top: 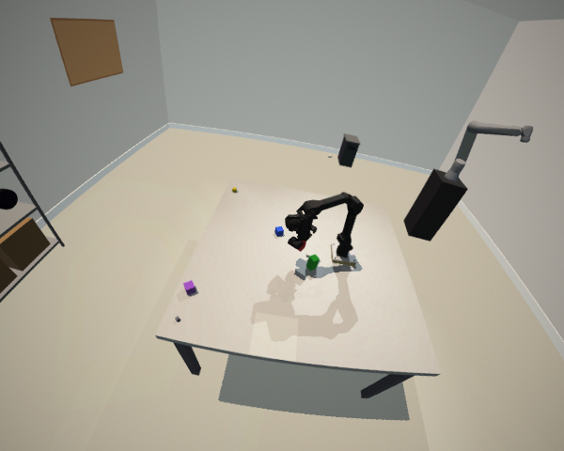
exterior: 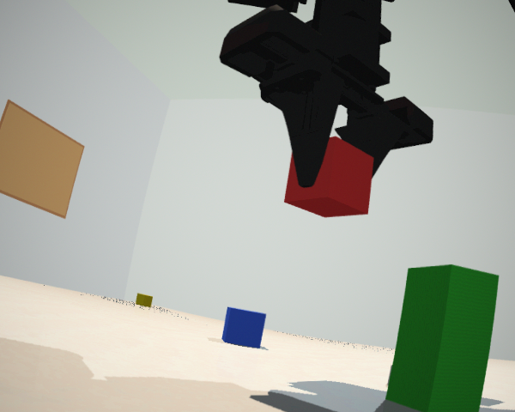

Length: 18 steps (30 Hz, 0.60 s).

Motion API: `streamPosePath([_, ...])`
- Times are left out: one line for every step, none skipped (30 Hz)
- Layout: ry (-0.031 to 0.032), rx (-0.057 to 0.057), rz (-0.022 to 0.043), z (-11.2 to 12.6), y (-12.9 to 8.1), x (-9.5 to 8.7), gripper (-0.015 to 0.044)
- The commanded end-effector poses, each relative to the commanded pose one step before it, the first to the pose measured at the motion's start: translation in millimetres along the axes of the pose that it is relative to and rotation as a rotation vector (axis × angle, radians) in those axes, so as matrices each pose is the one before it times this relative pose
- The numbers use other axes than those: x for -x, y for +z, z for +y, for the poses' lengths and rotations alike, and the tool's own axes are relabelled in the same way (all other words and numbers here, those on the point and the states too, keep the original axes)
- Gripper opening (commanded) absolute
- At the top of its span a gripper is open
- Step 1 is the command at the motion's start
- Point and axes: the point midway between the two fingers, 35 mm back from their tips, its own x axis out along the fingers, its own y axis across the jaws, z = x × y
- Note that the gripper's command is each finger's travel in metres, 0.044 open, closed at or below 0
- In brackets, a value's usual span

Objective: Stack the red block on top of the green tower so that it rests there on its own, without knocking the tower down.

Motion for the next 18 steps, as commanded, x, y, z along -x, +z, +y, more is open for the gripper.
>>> streamPosePath([0.00480,-0.0040,-0.00733,-5.46,-20.34,2.59,0.0000])
streamPosePath([-0.00012,0.0000,0.00052,-1.55,-5.81,-0.09,0.0000])
streamPosePath([-0.00013,0.0000,0.00050,-1.67,-5.73,-0.17,0.0000])
streamPosePath([-0.00014,0.0000,0.00048,-1.79,-5.65,-0.24,0.0000])
streamPosePath([-0.00015,0.0000,0.00046,-1.90,-5.56,-0.32,0.0000])
streamPosePath([-0.00016,0.0000,0.00045,-2.01,-5.47,-0.39,0.0000])
streamPosePath([-0.00017,0.0000,0.00043,-2.12,-5.38,-0.47,0.0000])
streamPosePath([-0.00016,0.0000,0.00043,-1.99,-5.47,-0.55,0.0000])
streamPosePath([-0.00017,0.0000,0.00041,-2.11,-5.39,-0.62,0.0000])
streamPosePath([-0.00018,0.0000,0.00039,-2.22,-5.29,-0.69,0.0000])
streamPosePath([-0.00019,0.0000,0.00037,-2.32,-5.19,-0.77,0.0000])
streamPosePath([-0.00020,0.0000,0.00034,-2.42,-5.08,-0.83,0.0000])
streamPosePath([-0.00016,0.0000,0.00026,-2.04,-4.06,-0.73,0.0000])
streamPosePath([-0.00010,0.0000,0.00015,-1.26,-2.40,-0.46,0.0000])
streamPosePath([-0.00003,0.0000,0.00005,-0.42,-0.79,-0.16,0.0000])
streamPosePath([0.00001,0.0000,0.00000,0.08,-0.06,-0.56,0.0000])
streamPosePath([0.00002,0.0000,0.00001,0.23,-0.19,-1.67,0.0000])
streamPosePath([0.00002,0.0000,0.00001,0.22,-0.19,-1.67,0.0000])
